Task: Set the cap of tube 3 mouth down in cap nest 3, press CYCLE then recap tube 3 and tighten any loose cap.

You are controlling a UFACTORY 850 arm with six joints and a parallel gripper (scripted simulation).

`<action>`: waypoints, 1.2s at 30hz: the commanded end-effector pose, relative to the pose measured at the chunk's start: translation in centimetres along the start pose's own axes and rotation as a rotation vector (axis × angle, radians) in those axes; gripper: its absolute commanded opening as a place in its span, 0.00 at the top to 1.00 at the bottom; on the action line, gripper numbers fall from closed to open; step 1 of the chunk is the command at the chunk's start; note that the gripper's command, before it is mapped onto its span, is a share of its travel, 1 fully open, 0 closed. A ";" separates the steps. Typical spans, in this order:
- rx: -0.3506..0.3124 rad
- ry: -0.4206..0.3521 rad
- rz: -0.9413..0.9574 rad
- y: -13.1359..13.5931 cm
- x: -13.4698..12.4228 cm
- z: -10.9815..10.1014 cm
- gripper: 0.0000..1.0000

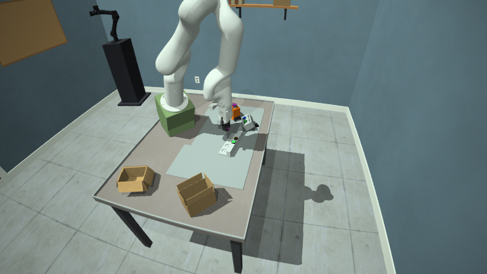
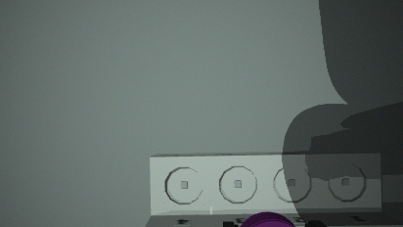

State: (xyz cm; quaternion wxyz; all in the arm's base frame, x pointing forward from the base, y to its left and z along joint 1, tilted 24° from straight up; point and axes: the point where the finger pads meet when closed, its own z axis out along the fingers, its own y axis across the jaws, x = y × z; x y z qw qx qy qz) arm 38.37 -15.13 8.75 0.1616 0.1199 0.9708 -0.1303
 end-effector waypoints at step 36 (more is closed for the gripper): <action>0.002 0.002 0.038 17.2 6.0 -0.2 1.00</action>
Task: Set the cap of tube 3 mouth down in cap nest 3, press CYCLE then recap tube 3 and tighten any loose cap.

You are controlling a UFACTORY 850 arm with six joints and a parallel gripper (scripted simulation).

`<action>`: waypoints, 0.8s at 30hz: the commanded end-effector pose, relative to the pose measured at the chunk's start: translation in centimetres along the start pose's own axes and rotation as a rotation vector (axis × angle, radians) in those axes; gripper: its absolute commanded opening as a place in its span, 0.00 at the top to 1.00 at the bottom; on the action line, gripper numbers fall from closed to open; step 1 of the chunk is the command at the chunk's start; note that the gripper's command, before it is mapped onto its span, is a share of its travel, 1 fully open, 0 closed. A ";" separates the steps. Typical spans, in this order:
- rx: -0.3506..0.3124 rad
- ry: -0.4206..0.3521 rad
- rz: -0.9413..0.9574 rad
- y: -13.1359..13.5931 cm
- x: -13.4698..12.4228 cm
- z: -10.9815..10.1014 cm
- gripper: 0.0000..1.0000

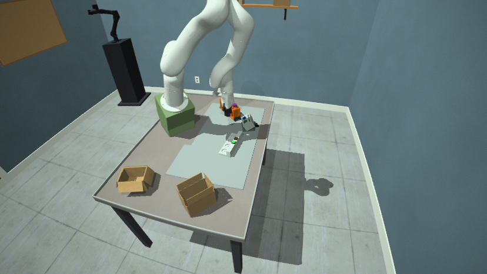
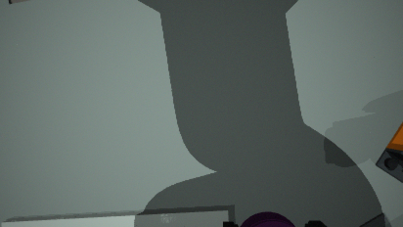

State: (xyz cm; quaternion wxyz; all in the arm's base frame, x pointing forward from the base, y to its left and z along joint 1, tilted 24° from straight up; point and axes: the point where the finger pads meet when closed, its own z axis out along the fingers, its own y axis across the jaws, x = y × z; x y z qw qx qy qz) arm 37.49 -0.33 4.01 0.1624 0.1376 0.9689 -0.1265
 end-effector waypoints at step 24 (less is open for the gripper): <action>0.003 -0.002 0.002 11.9 4.5 0.1 1.00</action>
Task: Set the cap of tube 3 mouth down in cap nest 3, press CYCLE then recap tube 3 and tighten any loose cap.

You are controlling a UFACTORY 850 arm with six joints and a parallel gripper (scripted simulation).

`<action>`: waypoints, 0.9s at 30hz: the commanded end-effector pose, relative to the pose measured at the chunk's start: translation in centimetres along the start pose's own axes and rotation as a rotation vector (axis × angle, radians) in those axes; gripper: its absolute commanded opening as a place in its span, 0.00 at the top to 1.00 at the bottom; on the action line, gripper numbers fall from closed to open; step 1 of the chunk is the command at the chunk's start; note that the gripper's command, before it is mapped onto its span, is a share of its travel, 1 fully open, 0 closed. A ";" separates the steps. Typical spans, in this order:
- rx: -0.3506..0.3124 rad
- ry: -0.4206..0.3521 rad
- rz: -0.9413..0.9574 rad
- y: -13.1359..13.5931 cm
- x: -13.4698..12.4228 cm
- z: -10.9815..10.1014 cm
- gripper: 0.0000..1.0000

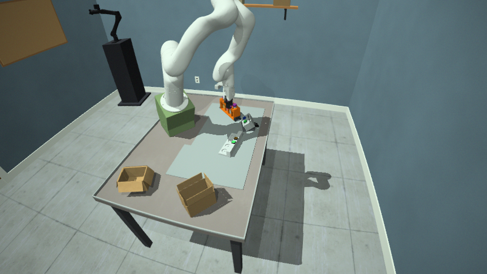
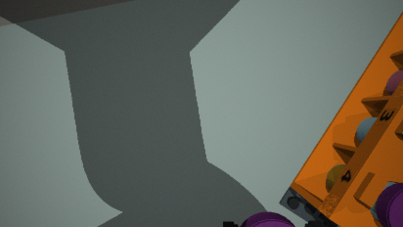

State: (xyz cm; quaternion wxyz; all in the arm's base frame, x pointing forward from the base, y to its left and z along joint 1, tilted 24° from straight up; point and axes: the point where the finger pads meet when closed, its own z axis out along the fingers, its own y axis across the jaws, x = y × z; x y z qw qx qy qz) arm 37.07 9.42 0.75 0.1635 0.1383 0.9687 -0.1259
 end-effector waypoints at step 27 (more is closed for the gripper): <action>0.004 0.000 0.000 12.5 4.8 0.1 1.00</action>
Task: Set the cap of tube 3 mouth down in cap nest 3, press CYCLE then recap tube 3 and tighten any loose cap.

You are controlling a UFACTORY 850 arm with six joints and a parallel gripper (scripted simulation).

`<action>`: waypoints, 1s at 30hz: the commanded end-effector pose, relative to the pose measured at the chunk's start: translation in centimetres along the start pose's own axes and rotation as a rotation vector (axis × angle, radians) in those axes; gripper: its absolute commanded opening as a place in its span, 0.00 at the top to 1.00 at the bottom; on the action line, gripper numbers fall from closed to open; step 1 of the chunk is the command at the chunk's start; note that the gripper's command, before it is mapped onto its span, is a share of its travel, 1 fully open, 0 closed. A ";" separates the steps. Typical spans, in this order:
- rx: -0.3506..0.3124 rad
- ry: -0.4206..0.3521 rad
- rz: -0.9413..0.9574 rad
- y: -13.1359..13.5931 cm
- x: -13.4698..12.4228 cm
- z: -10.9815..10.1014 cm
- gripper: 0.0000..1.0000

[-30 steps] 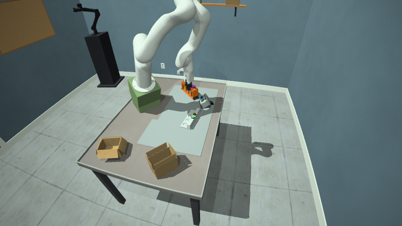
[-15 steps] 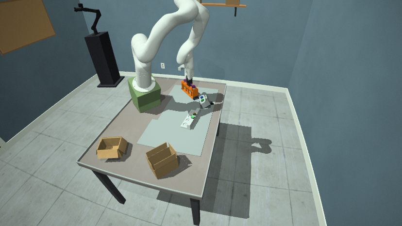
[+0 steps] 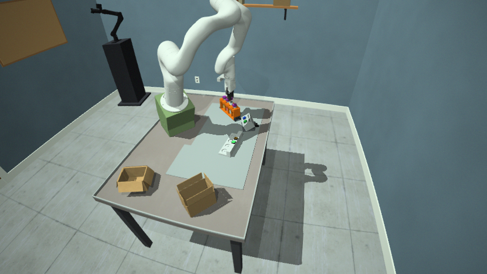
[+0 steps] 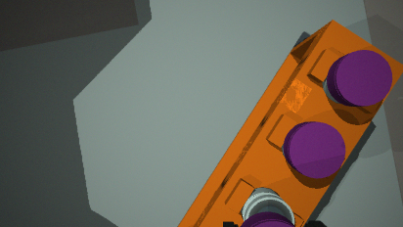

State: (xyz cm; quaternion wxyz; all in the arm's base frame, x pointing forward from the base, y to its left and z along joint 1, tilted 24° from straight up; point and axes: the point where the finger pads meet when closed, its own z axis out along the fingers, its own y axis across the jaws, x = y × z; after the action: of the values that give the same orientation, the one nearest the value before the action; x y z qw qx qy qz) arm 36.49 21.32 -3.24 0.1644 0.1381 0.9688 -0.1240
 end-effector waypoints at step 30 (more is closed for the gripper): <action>0.008 0.002 0.000 0.8 0.2 2.6 1.00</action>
State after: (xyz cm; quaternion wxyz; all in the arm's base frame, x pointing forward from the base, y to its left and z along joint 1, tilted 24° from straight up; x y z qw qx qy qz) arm 37.26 21.31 -5.82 0.1626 0.1387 0.9684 -0.1285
